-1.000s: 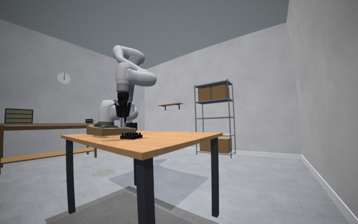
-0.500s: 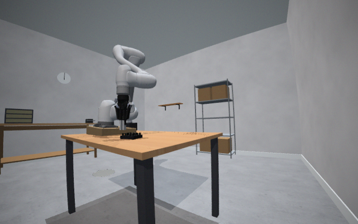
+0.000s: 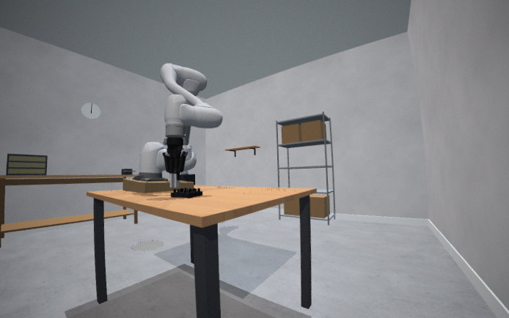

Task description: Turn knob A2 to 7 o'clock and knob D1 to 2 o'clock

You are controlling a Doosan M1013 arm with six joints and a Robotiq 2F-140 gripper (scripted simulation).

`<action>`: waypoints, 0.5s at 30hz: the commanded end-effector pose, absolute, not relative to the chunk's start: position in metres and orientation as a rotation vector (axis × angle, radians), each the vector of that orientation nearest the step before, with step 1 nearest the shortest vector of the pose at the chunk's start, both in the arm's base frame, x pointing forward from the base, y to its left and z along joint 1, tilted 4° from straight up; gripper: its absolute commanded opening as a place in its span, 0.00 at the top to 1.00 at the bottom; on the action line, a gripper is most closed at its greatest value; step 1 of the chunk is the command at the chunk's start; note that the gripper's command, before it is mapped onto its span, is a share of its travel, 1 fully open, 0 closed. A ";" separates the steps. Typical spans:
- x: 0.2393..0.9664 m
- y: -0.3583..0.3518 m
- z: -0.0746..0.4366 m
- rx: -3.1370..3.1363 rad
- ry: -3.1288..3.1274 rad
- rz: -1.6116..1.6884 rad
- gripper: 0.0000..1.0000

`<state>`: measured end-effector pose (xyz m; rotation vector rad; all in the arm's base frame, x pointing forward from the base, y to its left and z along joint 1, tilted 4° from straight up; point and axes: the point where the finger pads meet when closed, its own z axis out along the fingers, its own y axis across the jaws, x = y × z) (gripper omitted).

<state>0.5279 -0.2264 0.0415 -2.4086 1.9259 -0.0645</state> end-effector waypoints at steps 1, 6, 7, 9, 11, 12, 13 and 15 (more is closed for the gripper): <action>0.528 -0.226 0.040 -2.408 1.926 -0.065 0.88; 0.528 -0.226 0.039 -2.408 1.926 -0.065 0.88; 0.528 -0.226 0.039 -2.408 1.926 -0.065 0.88; 0.528 -0.226 0.038 -2.408 1.926 -0.065 0.88; 0.528 -0.226 0.038 -2.408 1.926 -0.065 0.88; 0.528 -0.226 0.038 -2.408 1.926 -0.065 0.88; 0.528 -0.226 0.038 -2.408 1.926 -0.065 0.88; 0.528 -0.226 0.038 -2.408 1.926 -0.065 0.88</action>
